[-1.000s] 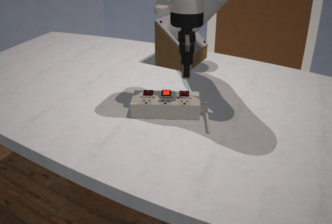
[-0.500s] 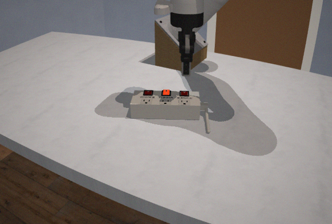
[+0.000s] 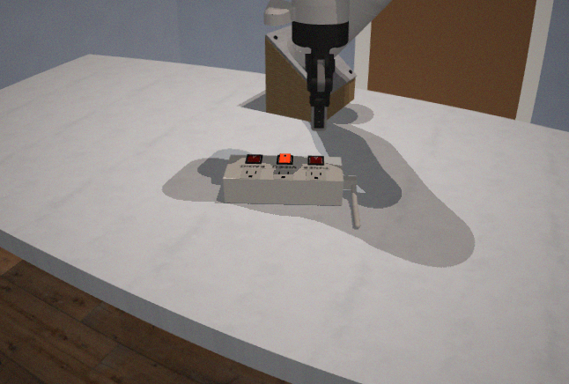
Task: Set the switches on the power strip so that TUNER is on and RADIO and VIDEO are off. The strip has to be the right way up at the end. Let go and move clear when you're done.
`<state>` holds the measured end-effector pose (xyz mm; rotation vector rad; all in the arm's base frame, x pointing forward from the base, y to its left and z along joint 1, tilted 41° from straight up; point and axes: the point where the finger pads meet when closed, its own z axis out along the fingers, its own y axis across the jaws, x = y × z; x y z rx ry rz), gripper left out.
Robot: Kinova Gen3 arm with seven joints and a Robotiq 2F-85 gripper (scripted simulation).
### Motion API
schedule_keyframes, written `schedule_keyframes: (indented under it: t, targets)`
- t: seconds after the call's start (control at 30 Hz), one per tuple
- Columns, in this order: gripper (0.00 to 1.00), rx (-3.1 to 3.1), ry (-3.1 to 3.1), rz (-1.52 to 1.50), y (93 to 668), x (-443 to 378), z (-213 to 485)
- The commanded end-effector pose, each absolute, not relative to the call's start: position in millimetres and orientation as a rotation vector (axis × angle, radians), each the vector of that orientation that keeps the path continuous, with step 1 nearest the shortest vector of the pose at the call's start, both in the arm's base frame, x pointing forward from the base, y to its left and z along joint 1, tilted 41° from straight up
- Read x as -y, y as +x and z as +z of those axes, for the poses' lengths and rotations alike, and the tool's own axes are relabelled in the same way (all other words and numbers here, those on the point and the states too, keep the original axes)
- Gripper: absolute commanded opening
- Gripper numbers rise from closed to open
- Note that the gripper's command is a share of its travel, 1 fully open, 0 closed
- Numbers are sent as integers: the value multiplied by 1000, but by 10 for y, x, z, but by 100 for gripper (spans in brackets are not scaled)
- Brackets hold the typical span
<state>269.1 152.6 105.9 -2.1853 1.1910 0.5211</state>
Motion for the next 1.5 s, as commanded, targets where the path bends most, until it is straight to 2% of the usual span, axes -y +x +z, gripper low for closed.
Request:
schedule_keyframes:
  t: [0.0,1.47]
  targets:
    - [0,-1211,-2181,520,2696,-1520,1040]
    - [0,-1212,-2181,519,2682,-1782,752]
